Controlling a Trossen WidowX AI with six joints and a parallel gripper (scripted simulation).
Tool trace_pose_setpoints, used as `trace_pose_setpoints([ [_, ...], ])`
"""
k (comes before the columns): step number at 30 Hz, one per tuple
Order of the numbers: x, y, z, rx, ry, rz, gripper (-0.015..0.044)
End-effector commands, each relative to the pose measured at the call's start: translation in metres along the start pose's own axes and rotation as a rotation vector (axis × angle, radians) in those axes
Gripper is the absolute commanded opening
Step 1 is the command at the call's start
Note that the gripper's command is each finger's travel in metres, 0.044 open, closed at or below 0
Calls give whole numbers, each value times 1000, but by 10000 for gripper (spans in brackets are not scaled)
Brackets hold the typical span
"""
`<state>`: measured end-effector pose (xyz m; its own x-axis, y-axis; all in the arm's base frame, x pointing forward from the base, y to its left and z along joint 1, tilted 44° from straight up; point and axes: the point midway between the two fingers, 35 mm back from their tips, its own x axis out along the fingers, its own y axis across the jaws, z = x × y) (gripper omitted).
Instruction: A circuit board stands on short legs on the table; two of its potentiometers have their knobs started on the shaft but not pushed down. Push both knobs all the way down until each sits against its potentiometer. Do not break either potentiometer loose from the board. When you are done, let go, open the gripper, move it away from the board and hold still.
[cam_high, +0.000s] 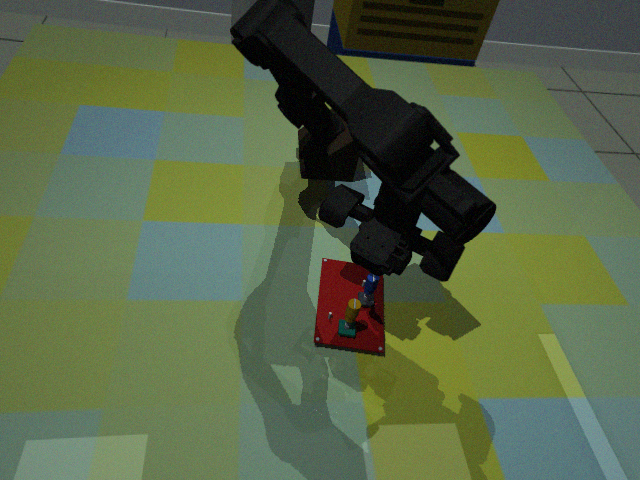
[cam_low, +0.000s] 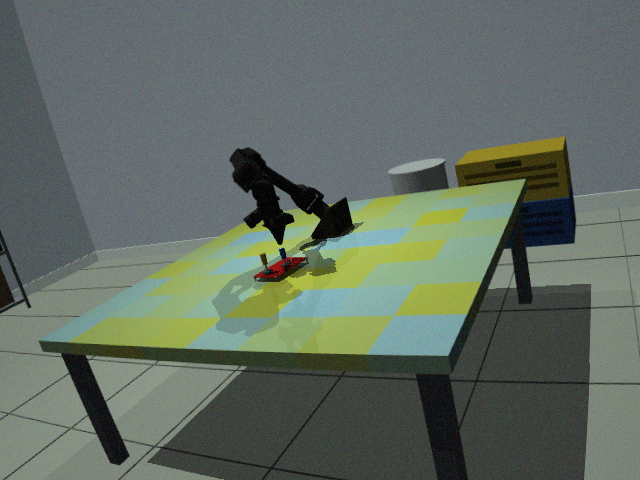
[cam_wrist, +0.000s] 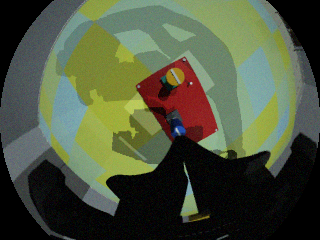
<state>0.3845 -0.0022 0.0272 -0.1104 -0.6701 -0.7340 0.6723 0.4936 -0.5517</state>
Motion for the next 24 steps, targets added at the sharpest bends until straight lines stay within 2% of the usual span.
trace_pose_setpoints([
  [1,7,0,0,-4,-5,-2,0],
  [24,12,-1,0,-4,-6,-2,0],
])
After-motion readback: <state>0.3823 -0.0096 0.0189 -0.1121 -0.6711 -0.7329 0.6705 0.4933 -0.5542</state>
